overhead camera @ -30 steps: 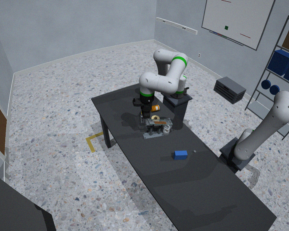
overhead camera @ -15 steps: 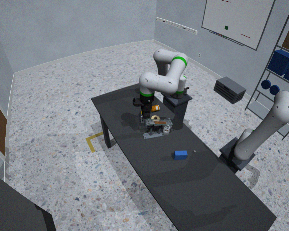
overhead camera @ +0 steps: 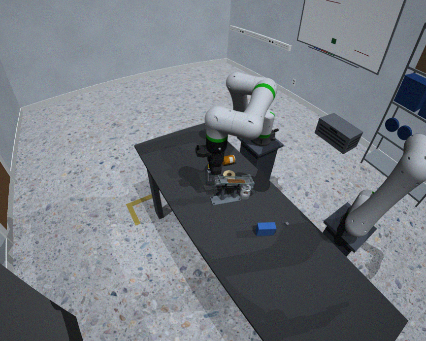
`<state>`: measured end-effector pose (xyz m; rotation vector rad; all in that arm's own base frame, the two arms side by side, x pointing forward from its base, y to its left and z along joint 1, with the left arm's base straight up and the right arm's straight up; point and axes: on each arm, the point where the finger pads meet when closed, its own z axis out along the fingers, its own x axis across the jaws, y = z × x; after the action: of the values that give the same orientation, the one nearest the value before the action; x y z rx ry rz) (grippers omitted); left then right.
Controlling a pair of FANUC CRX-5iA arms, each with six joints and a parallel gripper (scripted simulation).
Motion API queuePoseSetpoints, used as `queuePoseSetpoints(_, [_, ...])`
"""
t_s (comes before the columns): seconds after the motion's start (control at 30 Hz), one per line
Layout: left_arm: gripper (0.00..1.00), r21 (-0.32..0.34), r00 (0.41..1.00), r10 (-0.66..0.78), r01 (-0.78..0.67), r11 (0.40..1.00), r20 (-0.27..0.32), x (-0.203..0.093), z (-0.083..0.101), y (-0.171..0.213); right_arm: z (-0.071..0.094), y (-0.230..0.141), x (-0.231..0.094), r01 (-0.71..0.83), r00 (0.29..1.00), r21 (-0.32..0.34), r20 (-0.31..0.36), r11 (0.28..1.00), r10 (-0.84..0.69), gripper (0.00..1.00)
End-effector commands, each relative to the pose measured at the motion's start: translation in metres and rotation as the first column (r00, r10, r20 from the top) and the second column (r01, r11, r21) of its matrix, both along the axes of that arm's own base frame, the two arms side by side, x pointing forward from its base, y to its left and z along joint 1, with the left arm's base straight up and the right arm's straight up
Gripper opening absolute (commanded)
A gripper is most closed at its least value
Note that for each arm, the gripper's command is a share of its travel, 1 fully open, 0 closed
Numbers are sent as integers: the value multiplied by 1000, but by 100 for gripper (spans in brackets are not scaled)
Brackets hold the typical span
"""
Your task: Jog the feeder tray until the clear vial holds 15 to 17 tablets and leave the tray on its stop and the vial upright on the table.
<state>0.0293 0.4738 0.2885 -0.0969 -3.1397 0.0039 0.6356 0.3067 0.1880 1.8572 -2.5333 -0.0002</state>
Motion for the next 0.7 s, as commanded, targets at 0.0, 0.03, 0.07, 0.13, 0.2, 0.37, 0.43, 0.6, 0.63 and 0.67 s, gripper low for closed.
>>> queuePoseSetpoints(0.0, [100,2,1000,0,0,1000,1,0,1,0,2,0,0,0,1000,1,3,1000,0,0])
queuePoseSetpoints(0.03, [100,2,1000,0,0,1000,1,0,1,0,2,0,0,0,1000,1,3,1000,0,0])
queuePoseSetpoints(0.07, [100,2,1000,0,0,1000,1,0,1,0,2,0,0,0,1000,1,3,1000,0,0])
queuePoseSetpoints(0.13, [100,2,1000,0,0,1000,1,0,1,0,2,0,0,0,1000,1,3,1000,0,0])
queuePoseSetpoints(0.2, [100,2,1000,0,0,1000,1,0,1,0,2,0,0,0,1000,1,3,1000,0,0])
queuePoseSetpoints(0.37, [100,2,1000,0,0,1000,1,0,1,0,1,1,-3,0,1000,1,3,1000,0,0])
queuePoseSetpoints(0.43, [100,2,1000,0,0,1000,1,0,1,0,0,2,-5,0,1000,1,3,1000,0,0])
queuePoseSetpoints(0.6, [100,2,1000,0,0,1000,1,0,1,0,-2,4,-14,0,1000,1,3,1000,0,0])
queuePoseSetpoints(0.63, [100,2,1000,0,0,1000,1,0,1,0,-3,5,-15,0,1000,1,3,1000,0,0])
queuePoseSetpoints(0.67, [100,2,1000,0,0,1000,1,0,1,0,-3,6,-17,0,1000,1,3,1000,0,0])
